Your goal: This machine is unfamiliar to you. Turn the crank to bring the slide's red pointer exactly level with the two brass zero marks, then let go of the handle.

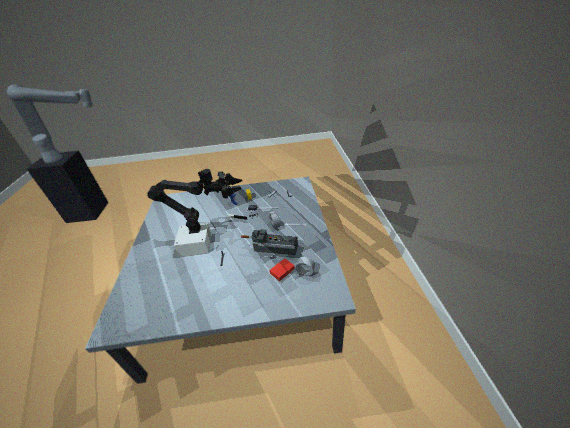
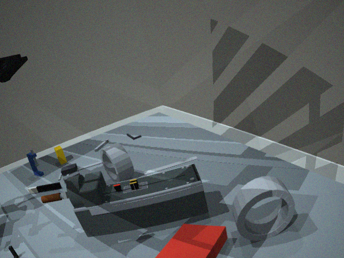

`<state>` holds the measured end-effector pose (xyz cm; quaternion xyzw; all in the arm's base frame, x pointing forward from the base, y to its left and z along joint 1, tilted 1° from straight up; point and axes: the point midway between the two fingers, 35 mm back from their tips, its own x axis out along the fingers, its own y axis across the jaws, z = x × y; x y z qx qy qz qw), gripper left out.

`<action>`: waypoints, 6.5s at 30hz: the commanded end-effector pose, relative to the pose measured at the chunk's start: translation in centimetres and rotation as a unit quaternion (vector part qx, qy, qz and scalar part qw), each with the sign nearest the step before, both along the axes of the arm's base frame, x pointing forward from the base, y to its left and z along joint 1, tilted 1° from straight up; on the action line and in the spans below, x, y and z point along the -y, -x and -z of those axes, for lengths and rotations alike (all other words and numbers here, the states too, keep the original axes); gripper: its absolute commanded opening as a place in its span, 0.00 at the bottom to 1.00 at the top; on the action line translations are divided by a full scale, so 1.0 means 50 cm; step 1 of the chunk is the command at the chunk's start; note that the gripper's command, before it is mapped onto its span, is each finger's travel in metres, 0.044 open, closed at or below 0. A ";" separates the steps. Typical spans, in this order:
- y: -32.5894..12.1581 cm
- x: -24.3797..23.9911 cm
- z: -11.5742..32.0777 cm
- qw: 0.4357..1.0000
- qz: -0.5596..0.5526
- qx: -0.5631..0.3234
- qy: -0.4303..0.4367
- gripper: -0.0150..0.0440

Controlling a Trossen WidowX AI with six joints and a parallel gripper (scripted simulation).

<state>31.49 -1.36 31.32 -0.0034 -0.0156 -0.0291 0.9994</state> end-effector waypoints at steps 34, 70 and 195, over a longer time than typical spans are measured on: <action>-0.230 0.189 0.231 0.945 0.064 -0.319 0.025 1.00; -0.271 0.270 0.465 0.903 0.070 -0.424 0.011 1.00; -0.014 0.213 0.612 0.916 0.105 -0.379 -0.075 0.25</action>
